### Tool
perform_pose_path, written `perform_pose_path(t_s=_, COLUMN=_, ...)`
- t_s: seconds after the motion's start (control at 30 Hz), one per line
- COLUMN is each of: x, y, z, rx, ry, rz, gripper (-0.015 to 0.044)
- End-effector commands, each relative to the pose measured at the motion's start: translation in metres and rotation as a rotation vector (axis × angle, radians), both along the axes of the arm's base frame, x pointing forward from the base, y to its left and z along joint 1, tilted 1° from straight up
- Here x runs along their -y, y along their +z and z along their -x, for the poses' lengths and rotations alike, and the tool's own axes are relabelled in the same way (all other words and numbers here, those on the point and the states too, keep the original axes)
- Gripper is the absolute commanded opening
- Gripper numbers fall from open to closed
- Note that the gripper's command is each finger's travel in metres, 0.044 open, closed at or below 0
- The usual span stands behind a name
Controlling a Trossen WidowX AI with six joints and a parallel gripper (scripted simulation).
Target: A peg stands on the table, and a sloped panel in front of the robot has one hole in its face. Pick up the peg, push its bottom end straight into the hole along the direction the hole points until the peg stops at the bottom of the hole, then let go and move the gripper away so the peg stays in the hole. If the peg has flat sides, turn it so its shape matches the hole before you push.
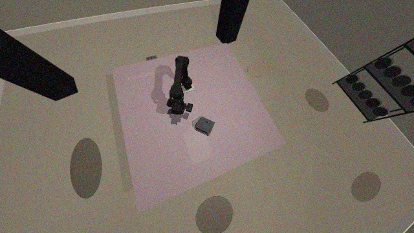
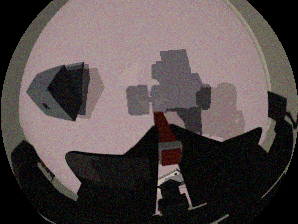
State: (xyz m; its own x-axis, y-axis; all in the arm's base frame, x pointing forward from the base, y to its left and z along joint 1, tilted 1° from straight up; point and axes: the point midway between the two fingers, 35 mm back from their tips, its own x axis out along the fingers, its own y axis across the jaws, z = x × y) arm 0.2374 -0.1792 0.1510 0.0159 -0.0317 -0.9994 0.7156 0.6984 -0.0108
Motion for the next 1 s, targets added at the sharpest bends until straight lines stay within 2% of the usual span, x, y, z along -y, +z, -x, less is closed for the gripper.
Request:
perform_pose_path(t_s=0.0, x=-0.002, y=0.001, z=-0.004, rx=-0.004, ry=0.03, rz=0.016, gripper=0.0)
perform_pose_path(t_s=0.97, x=-0.021, y=0.003, z=-0.027, rx=-0.041, ry=0.227, rz=0.112, gripper=0.0)
